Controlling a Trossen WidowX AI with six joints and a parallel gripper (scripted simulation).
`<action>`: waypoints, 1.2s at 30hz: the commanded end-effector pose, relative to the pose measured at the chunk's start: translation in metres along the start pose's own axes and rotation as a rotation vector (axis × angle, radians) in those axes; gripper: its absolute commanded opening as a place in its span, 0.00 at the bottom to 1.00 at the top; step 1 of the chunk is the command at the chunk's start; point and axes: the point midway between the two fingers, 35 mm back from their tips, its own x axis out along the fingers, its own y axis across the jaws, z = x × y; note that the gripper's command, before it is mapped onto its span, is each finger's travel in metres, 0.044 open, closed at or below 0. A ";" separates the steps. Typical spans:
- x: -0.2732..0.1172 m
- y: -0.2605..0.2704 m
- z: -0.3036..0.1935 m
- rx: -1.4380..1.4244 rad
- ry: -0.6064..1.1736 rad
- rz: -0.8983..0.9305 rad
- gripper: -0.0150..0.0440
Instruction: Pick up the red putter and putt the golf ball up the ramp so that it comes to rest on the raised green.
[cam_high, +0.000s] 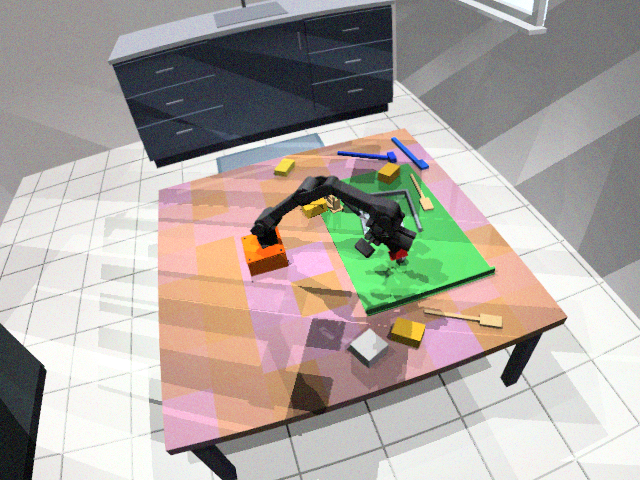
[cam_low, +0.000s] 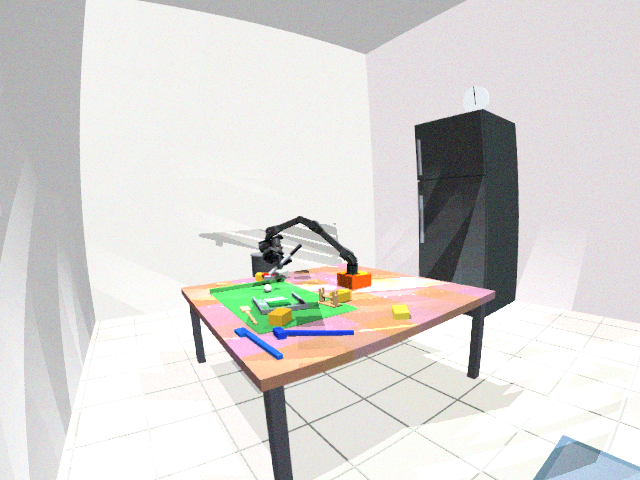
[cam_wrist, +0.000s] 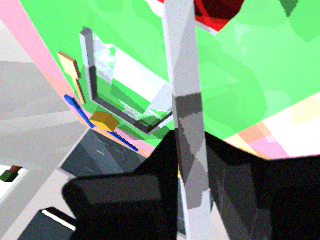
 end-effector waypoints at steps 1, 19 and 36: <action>0.004 -0.011 0.012 0.053 0.010 0.012 0.25; 0.011 -0.025 0.028 0.053 0.010 0.011 0.25; 0.014 -0.031 0.033 0.061 0.012 0.013 0.25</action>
